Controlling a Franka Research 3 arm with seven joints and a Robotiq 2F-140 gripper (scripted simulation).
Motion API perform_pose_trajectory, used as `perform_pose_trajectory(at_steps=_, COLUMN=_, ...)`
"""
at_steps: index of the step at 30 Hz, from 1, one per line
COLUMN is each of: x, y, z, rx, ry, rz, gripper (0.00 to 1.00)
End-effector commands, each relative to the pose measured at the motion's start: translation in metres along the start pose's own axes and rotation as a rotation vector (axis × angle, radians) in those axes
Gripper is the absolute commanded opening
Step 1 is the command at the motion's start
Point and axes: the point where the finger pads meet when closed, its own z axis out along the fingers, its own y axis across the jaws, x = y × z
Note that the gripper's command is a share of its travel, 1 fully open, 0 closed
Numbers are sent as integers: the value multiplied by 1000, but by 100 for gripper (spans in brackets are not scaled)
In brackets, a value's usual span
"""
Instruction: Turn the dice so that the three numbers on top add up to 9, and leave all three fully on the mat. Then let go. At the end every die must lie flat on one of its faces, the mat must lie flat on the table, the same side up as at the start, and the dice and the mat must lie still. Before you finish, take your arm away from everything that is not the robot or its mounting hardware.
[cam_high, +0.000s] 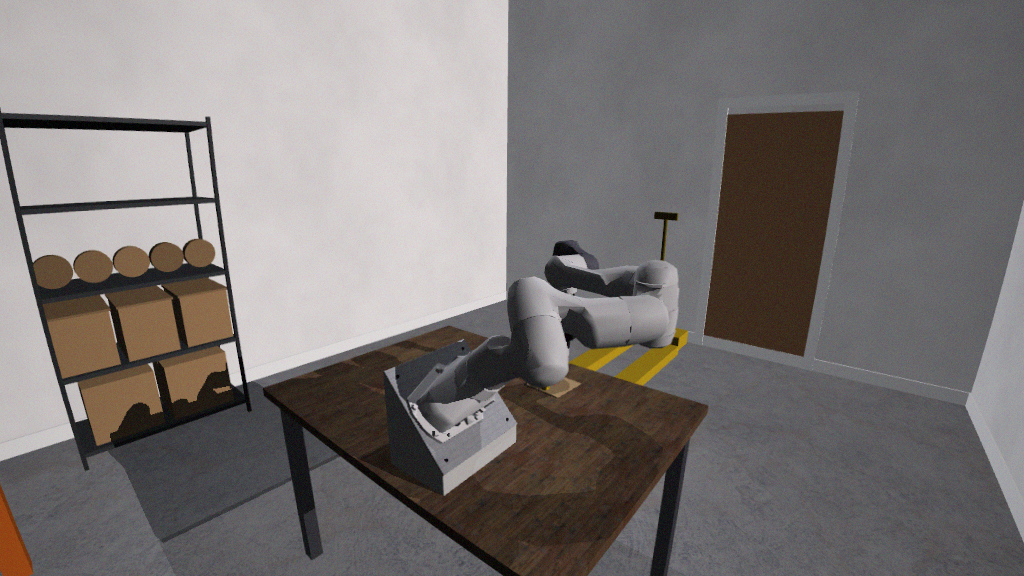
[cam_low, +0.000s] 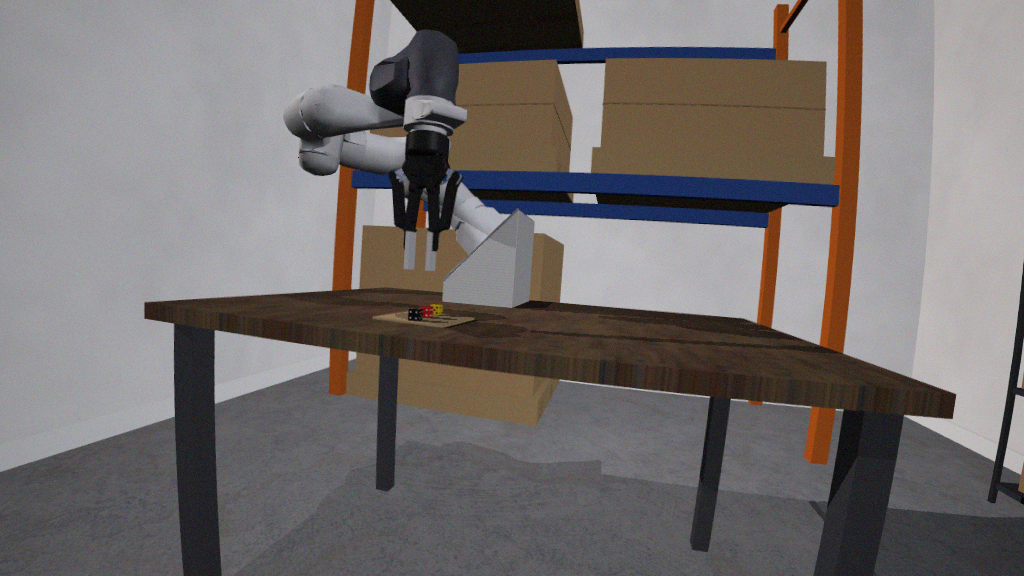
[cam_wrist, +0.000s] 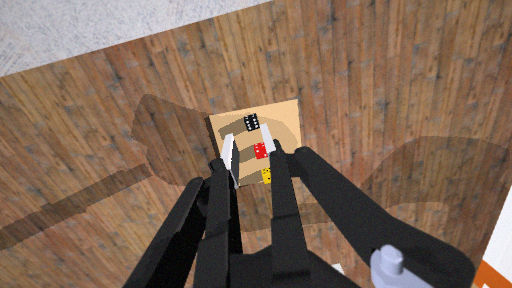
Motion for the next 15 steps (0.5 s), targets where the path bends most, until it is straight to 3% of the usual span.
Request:
perform_pose_trajectory(at_steps=1, x=-3, y=3, z=-5, rx=-10, ry=-10, rz=-4, gripper=21)
perform_pose_trajectory(at_steps=3, x=-3, y=3, z=-5, rx=-10, ry=-10, rz=-4, gripper=21)
perform_pose_trajectory(at_steps=4, x=-3, y=3, z=-5, rx=-10, ry=-10, rz=-4, gripper=100)
perform_pose_trajectory(at_steps=15, x=-3, y=3, z=-5, rx=-10, ry=-10, rz=-4, gripper=100)
